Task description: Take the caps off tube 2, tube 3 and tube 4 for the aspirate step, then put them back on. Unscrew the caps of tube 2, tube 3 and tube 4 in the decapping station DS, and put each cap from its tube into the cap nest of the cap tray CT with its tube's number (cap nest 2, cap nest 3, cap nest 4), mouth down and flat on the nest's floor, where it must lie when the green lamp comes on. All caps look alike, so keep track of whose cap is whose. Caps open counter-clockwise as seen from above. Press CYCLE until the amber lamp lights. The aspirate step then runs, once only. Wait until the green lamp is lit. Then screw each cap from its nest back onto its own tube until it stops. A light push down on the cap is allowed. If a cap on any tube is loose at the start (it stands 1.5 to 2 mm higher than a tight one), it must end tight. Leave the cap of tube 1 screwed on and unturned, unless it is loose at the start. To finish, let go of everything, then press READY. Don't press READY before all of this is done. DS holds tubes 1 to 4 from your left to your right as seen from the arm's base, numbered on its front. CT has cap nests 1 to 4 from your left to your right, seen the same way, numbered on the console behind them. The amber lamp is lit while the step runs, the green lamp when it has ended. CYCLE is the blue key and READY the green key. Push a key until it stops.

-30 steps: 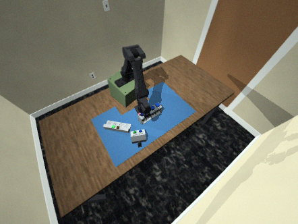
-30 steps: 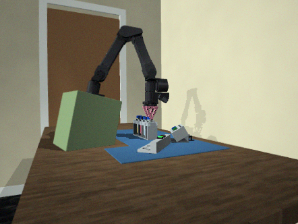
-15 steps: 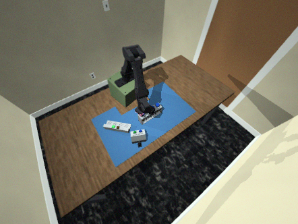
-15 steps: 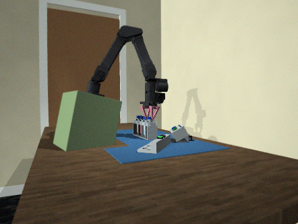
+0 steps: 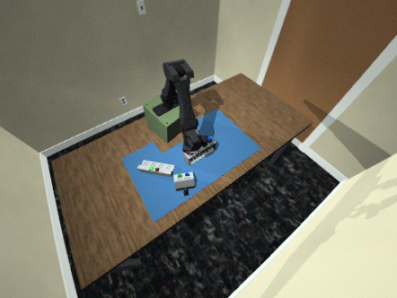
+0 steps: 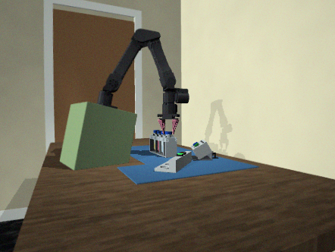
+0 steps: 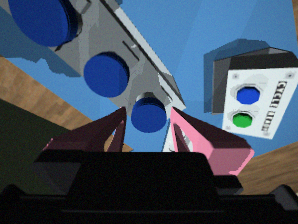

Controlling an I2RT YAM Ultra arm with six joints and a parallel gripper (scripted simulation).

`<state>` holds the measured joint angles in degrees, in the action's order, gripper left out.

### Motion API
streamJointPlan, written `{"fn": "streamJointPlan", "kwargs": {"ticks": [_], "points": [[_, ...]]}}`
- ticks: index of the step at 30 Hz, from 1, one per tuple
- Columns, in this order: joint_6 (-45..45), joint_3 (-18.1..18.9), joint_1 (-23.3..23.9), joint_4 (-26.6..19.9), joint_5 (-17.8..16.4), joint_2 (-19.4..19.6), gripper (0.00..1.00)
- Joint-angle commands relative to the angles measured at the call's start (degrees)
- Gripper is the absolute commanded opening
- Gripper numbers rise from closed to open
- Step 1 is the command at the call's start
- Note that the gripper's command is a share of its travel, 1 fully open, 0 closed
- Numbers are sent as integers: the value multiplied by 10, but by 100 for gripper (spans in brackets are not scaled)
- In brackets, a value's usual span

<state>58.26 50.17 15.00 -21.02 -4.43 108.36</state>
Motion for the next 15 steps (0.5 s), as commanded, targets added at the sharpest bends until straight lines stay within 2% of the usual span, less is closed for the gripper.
{"fn": "streamJointPlan", "kwargs": {"ticks": [1,9,11,15], "points": [[110,1,1,2,0,-7,49],[293,1,1,2,0,-7,49],[293,1,1,2,0,-7,49],[385,1,1,2,0,-8,49]]}}
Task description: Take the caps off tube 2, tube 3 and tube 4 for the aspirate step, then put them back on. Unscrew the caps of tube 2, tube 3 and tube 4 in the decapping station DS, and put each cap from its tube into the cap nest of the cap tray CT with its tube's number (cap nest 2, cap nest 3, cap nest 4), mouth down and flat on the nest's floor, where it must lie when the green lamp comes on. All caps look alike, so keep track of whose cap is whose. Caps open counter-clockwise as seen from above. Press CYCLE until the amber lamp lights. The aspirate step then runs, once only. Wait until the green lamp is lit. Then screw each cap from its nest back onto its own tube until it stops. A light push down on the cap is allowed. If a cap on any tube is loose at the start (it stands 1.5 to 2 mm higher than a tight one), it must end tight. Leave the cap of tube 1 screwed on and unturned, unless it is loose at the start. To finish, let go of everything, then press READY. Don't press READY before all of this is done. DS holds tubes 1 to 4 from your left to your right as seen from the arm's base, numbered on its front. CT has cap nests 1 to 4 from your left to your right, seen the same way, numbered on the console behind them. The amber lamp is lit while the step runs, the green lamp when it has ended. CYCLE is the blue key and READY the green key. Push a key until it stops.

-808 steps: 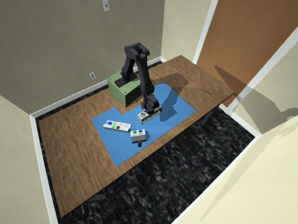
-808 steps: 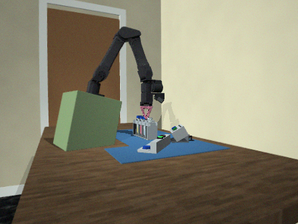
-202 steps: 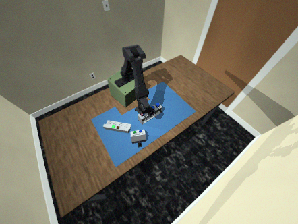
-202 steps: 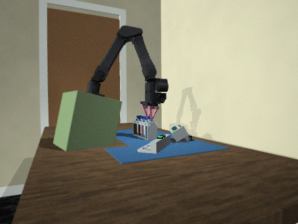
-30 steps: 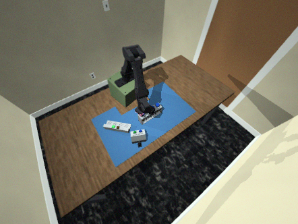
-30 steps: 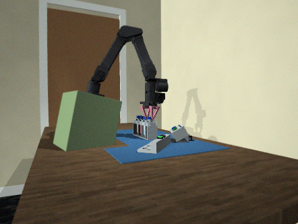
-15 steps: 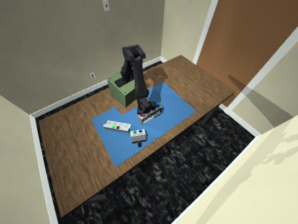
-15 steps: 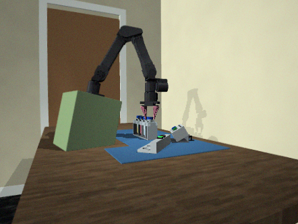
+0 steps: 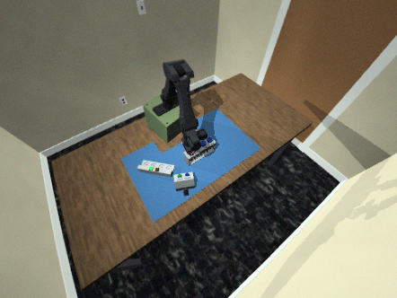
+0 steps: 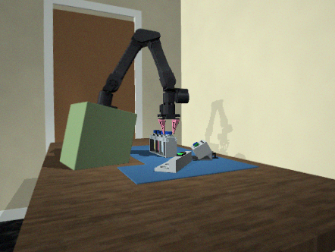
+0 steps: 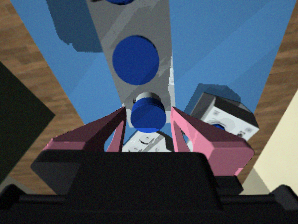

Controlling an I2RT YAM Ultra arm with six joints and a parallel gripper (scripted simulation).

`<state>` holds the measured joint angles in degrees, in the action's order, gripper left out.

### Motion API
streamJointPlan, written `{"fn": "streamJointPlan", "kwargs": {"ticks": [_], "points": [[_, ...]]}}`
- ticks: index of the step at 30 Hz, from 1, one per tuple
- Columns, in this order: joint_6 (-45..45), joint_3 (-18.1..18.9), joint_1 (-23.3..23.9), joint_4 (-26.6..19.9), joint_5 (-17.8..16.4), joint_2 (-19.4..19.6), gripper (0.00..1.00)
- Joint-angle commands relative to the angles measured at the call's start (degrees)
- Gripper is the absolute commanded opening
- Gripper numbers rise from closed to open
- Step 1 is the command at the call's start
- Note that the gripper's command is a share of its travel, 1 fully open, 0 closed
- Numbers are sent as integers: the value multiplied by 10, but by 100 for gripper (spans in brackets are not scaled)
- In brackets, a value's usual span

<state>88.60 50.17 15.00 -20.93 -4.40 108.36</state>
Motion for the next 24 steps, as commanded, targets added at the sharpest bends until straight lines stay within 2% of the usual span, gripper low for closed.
{"fn": "streamJointPlan", "kwargs": {"ticks": [1,8,9,23,24], "points": [[104,1,1,2,-1,-8,49],[115,0,1,1,-1,-9,49],[115,0,1,1,-1,-9,0],[115,0,1,1,-1,-9,0],[86,0,1,1,-1,-9,0]]}}
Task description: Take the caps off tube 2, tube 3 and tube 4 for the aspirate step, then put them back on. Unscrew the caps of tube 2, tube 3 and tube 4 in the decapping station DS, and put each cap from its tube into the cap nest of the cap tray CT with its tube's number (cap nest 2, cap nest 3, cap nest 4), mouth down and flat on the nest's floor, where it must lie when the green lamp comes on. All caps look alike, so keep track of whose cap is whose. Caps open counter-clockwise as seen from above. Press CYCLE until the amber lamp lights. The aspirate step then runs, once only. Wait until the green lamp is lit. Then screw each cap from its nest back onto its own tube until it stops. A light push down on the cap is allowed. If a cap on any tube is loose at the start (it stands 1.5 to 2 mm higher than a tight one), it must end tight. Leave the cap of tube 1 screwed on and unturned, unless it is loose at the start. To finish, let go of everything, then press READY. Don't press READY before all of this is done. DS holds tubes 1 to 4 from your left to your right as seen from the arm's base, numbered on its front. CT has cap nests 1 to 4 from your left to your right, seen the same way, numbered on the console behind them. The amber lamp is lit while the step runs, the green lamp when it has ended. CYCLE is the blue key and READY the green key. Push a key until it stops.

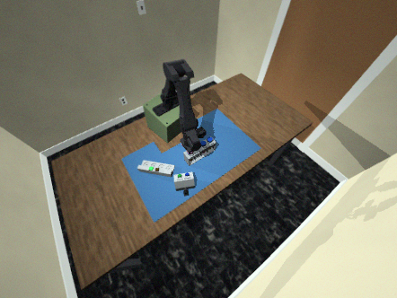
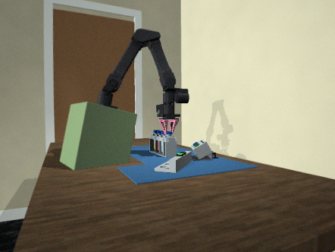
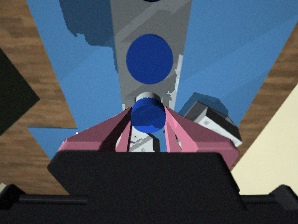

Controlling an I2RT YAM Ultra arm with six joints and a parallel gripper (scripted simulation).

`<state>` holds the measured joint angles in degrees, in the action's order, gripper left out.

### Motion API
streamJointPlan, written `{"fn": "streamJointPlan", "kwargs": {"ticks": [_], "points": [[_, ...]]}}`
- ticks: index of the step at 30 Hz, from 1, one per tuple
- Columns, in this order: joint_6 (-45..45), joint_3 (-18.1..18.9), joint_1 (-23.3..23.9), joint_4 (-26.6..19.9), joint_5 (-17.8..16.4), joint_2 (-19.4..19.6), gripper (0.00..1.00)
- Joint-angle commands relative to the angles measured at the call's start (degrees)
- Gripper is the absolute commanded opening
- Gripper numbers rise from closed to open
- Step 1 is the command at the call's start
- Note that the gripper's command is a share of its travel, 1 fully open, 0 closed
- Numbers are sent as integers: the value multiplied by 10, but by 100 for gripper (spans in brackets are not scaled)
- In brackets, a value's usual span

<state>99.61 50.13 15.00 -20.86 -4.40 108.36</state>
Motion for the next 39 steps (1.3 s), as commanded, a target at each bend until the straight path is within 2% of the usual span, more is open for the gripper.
{"fn": "streamJointPlan", "kwargs": {"ticks": [1,4,6,21,23,38,39], "points": [[-53,0,1,1,-1,-9,0],[-138,0,1,1,-1,-8,0],[-138,0,1,1,-1,-8,0],[-568,0,1,2,-1,-8,0],[-568,0,1,2,-1,-8,0],[-998,0,1,3,-1,-7,0],[-998,0,1,3,-1,-7,0]]}}
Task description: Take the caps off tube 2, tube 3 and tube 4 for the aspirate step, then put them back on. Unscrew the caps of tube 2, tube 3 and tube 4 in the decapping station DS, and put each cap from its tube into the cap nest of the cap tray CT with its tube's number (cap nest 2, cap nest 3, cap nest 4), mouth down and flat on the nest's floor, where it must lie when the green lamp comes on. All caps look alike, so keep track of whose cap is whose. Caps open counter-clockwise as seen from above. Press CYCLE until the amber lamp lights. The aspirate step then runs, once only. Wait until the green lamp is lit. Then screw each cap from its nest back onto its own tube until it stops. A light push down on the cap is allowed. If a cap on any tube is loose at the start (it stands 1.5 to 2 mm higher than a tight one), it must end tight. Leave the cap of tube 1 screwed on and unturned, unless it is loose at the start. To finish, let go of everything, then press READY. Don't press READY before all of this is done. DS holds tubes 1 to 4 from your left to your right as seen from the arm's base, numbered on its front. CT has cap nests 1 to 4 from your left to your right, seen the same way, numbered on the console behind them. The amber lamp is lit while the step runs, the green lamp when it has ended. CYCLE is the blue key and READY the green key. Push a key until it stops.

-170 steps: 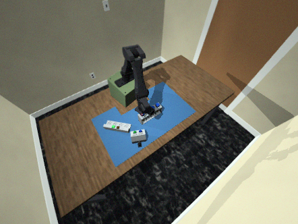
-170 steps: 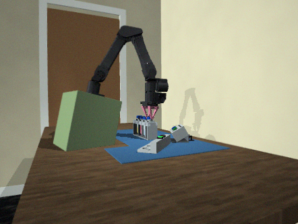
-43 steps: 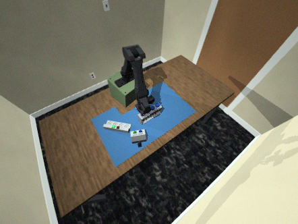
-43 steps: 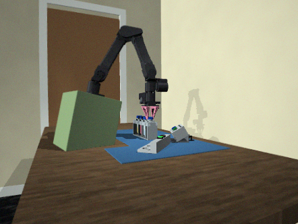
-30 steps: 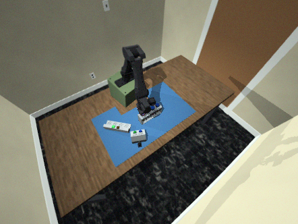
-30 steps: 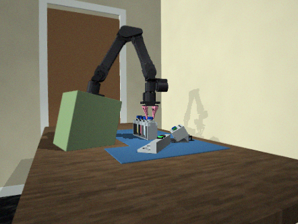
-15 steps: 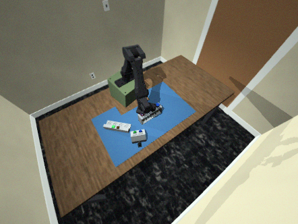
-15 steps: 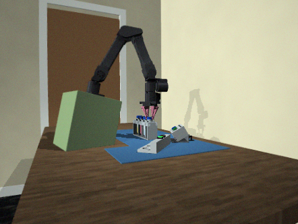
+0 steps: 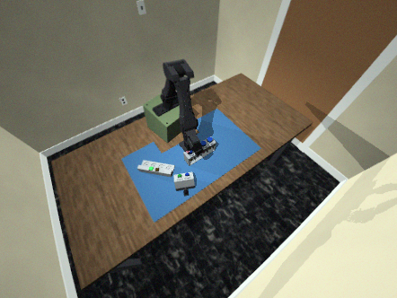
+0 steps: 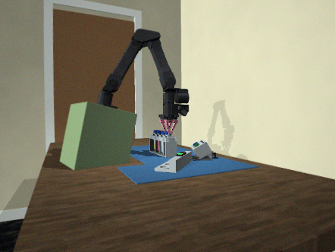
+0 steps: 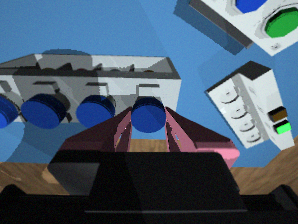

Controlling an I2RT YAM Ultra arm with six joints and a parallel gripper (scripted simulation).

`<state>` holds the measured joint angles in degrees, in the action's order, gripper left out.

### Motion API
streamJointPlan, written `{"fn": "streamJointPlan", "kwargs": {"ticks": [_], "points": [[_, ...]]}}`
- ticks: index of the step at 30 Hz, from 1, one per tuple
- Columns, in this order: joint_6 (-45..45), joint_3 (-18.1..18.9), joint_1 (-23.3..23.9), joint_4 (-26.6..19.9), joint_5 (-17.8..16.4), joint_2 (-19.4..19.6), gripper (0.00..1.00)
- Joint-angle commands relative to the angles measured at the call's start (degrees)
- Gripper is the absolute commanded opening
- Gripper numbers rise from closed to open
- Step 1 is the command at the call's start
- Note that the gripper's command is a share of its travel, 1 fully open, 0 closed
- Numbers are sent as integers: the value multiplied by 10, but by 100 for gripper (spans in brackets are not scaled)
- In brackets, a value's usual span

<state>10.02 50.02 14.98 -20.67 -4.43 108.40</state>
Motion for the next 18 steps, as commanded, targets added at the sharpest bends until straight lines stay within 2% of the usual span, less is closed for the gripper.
{"fn": "streamJointPlan", "kwargs": {"ticks": [1,16,18], "points": [[-102,1,1,1,0,-7,0],[-532,1,1,2,0,-6,0],[-532,1,1,2,0,-6,0]]}}
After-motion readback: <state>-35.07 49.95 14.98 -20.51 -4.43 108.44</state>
